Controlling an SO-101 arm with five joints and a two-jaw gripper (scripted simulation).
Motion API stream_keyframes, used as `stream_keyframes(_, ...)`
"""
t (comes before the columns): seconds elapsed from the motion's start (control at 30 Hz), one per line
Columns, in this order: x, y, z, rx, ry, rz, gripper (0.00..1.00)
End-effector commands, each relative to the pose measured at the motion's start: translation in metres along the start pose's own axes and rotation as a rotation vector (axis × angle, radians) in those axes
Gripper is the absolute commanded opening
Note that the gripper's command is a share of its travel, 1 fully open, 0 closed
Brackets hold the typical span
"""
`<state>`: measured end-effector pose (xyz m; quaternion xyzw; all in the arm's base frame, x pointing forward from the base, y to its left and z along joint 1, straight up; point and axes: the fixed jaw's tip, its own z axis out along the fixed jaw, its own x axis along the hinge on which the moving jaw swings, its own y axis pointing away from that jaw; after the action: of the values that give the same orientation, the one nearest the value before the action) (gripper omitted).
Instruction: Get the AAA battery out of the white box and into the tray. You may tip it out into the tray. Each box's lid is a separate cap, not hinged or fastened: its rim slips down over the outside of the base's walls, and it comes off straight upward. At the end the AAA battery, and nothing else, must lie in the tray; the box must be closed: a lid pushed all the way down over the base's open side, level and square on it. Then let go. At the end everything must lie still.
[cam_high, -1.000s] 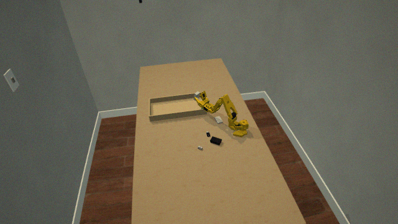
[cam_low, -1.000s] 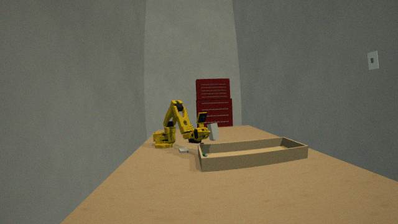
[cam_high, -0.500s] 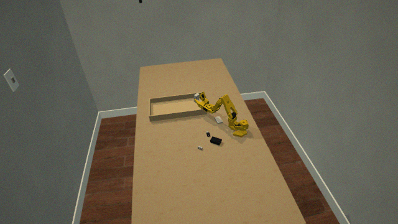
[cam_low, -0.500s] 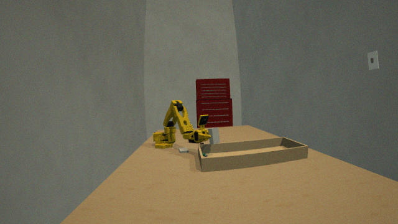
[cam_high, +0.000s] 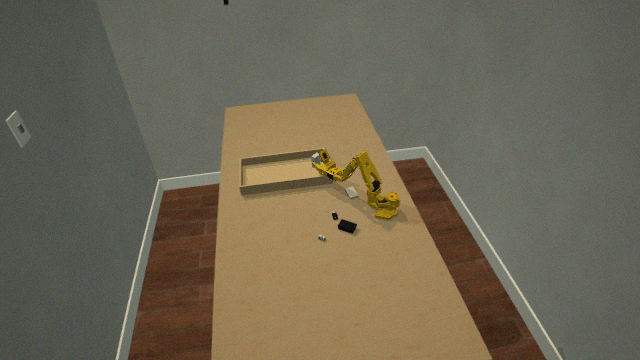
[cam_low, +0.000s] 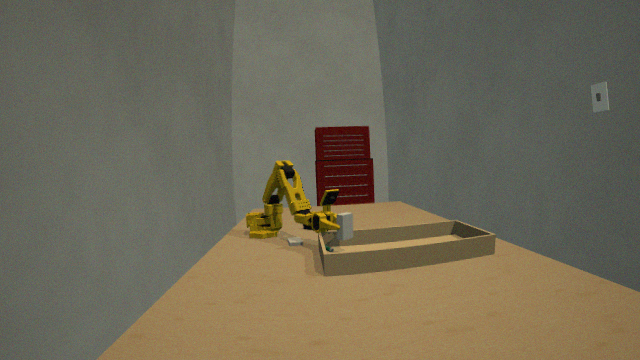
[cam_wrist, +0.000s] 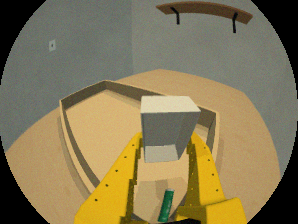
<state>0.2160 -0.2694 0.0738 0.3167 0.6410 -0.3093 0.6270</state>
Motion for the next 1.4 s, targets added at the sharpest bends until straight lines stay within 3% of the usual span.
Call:
stream_keyframes(0.0,-0.018,-0.003,0.004,0.008,-0.039,-0.001,0.19)
stream_keyframes(0.77,-0.001,-0.003,0.005,0.008,0.114,0.005,0.19)
stream_keyframes(1.37,0.003,-0.003,0.005,0.008,0.151,0.006,0.19)
